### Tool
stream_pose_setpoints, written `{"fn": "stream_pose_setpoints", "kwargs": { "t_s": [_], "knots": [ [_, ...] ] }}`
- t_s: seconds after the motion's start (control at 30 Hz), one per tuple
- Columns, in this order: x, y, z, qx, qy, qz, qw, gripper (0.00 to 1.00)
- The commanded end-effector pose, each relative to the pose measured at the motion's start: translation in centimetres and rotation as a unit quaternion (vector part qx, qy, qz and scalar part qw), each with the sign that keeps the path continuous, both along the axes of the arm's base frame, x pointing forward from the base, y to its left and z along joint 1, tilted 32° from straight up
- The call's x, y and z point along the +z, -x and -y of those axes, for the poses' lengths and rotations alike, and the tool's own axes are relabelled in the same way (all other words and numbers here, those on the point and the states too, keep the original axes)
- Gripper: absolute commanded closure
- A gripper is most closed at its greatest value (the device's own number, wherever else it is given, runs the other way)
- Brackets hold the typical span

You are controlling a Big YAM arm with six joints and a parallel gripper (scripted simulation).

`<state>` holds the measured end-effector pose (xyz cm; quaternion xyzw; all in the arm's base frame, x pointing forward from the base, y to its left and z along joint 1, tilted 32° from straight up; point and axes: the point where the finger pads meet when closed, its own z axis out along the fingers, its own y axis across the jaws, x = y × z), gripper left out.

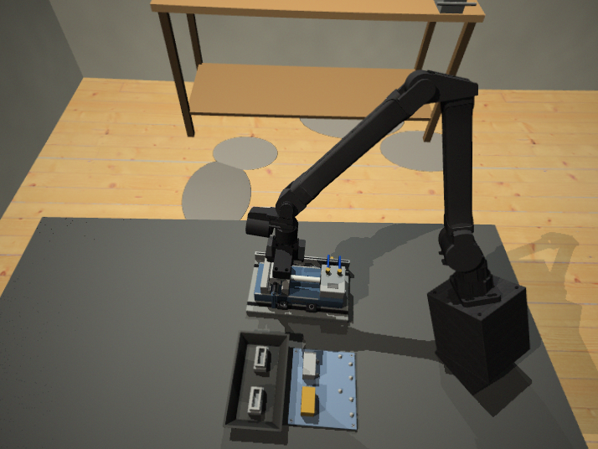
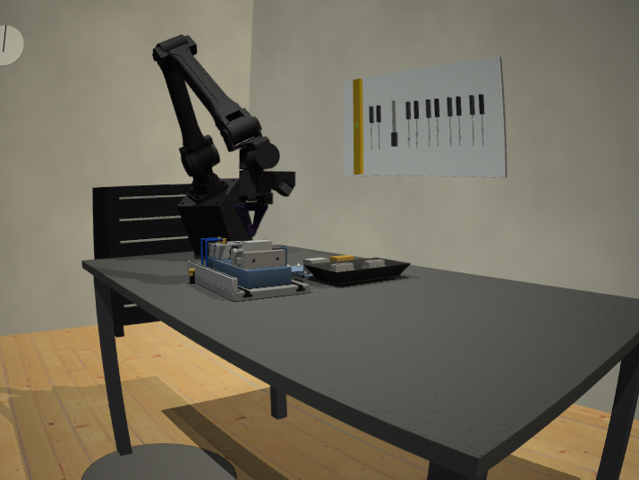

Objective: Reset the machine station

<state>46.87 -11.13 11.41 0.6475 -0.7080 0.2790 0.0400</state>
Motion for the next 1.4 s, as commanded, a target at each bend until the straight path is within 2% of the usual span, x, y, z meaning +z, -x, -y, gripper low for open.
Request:
{"fn": "stream_pose_setpoints", "kwargs": {
  "t_s": [0.0, 1.37],
  "knots": [
    [-1.62, 0.37, 0.59, -0.001, -0.001, -0.014, 1.000, 1.00],
    [-1.81, 0.55, -0.05, 0.000, -0.001, -0.012, 1.000, 1.00]
  ]
}}
